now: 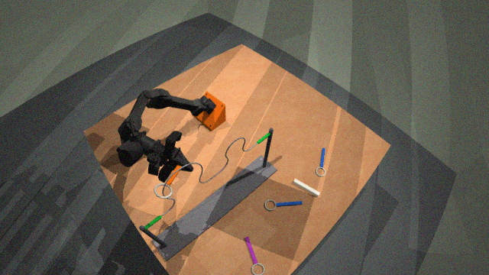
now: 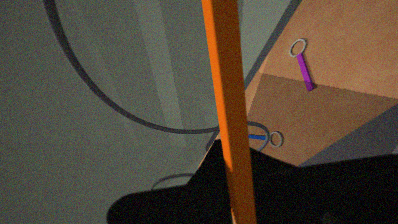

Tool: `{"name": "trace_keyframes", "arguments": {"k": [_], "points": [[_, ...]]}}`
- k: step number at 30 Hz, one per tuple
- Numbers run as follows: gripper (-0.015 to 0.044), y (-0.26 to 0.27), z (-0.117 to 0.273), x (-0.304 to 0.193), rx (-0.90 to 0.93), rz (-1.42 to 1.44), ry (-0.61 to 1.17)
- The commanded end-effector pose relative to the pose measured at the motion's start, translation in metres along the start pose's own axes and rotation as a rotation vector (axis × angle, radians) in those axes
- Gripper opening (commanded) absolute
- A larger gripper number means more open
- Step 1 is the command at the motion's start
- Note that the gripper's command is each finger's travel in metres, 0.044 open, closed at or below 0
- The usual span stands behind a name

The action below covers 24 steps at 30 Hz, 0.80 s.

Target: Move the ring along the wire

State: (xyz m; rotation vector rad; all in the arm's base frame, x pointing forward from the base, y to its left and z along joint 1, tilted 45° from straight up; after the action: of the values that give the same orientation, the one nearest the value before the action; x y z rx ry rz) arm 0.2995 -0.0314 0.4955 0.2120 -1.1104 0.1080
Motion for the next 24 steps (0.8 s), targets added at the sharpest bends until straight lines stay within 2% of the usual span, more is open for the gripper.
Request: {"name": "trace_keyframes", "arguments": {"k": [1,24], "points": [[-0.015,-0.0004,0.0003,-0.0001,-0.033,0.056,0.005],[-0.015,-0.0047,-0.0005,-0.0013,-0.21,0.334,0.031]]}}
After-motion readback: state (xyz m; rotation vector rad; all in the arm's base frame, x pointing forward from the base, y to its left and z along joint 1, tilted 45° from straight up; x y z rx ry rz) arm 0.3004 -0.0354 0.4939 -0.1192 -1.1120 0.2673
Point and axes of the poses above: the point midway between the two fingers, 35 mm back from their tips, its own z axis back along the fingers, its own y axis across the jaws, x = y × z, the point moved 5 cm from there along z, back along the fingers, and after that the axes turned 14 degrees about z, right-handed, at the moved point
